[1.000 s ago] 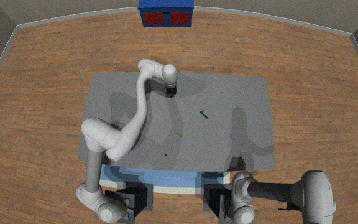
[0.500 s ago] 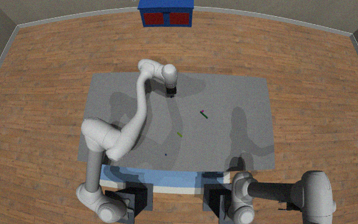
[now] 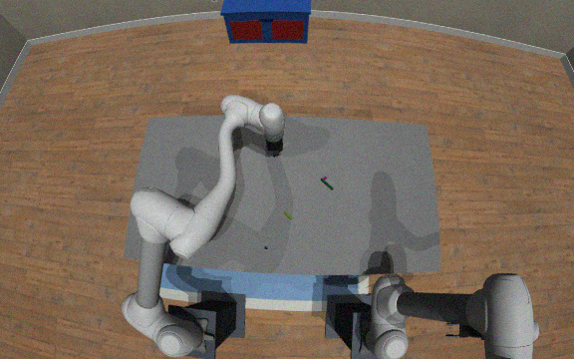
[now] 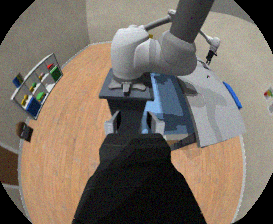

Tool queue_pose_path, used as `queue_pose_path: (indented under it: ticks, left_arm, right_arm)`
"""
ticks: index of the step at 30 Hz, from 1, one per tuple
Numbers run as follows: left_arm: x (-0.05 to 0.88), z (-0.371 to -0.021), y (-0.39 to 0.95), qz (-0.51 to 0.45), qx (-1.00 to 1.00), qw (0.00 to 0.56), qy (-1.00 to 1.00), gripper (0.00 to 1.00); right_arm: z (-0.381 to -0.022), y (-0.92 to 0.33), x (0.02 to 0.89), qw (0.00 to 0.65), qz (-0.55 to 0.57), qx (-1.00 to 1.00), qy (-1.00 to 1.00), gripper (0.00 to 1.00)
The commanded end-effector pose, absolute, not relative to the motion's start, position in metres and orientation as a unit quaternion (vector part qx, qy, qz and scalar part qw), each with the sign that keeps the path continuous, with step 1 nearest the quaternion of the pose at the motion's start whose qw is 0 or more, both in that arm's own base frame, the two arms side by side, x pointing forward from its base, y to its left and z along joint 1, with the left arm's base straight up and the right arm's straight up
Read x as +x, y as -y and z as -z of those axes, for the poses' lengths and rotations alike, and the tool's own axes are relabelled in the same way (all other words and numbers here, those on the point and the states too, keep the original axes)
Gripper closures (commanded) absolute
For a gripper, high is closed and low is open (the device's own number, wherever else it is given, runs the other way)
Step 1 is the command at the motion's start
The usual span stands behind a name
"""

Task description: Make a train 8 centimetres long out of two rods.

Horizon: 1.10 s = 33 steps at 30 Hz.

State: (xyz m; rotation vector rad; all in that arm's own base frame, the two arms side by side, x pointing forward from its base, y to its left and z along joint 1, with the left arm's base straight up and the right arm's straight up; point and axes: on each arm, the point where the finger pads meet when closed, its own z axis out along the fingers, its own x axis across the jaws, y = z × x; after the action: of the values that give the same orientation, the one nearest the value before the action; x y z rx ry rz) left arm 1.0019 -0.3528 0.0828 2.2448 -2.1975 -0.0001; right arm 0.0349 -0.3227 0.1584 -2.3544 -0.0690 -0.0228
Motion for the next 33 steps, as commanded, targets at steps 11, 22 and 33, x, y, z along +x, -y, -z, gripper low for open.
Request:
queue_pose_path:
  ticks: [11, 22, 33]
  left_arm:
    - [1.002, -0.068, 0.353, -0.001, 0.715, 0.000, 0.700, 0.13]
    - [1.002, -0.054, 0.353, -0.001, 0.715, 0.000, 0.700, 0.13]
    - [1.003, -0.042, 0.353, -0.001, 0.715, 0.000, 0.700, 0.13]
  right_arm:
    - [-0.159, 0.323, 0.035, 0.383, 0.009, -0.923, 0.027, 0.00]
    - [-0.159, 0.323, 0.035, 0.383, 0.009, -0.923, 0.027, 0.00]
    - [-0.159, 0.323, 0.035, 0.383, 0.009, -0.923, 0.027, 0.00]
